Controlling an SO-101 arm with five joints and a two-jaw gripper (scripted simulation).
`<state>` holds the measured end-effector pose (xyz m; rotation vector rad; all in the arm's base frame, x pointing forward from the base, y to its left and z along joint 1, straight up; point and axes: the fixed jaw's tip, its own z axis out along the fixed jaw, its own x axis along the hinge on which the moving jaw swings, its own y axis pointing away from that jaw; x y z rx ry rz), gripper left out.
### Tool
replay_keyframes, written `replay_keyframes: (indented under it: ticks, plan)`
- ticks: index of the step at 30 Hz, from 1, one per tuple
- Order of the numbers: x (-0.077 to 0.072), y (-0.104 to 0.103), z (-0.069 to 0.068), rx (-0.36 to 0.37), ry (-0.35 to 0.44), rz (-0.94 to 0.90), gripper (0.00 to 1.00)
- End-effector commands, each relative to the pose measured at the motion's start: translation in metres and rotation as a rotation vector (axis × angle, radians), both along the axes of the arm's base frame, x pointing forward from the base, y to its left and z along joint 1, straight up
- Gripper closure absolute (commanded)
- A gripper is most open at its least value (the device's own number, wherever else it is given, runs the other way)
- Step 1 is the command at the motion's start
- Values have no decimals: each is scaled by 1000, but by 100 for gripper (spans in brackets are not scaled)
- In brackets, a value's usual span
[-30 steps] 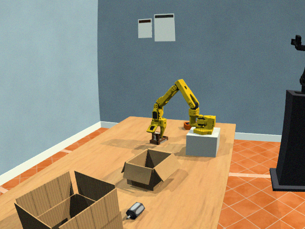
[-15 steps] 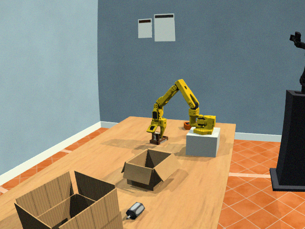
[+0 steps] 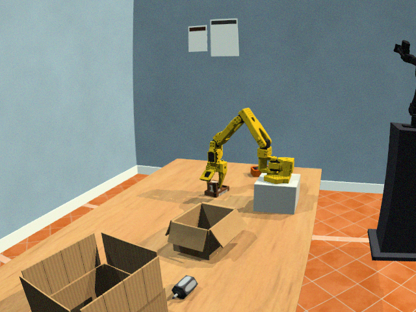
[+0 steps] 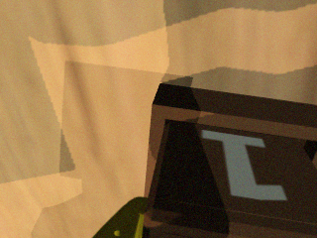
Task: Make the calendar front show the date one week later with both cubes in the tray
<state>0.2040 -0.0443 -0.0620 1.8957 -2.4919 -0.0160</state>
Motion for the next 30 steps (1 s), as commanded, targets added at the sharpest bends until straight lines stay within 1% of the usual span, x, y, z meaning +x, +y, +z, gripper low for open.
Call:
replay_keyframes:
  ticks: [1,11,22,26,30]
  plan:
    - [1,-2,-1,0,-6,-1,70]
    - [1,-2,-1,0,-6,-1,65]
    - [1,-2,-1,0,-6,-1,64]
    - [2,-2,4,0,-6,-1,64]
    - [3,-2,14,0,-6,-1,64]
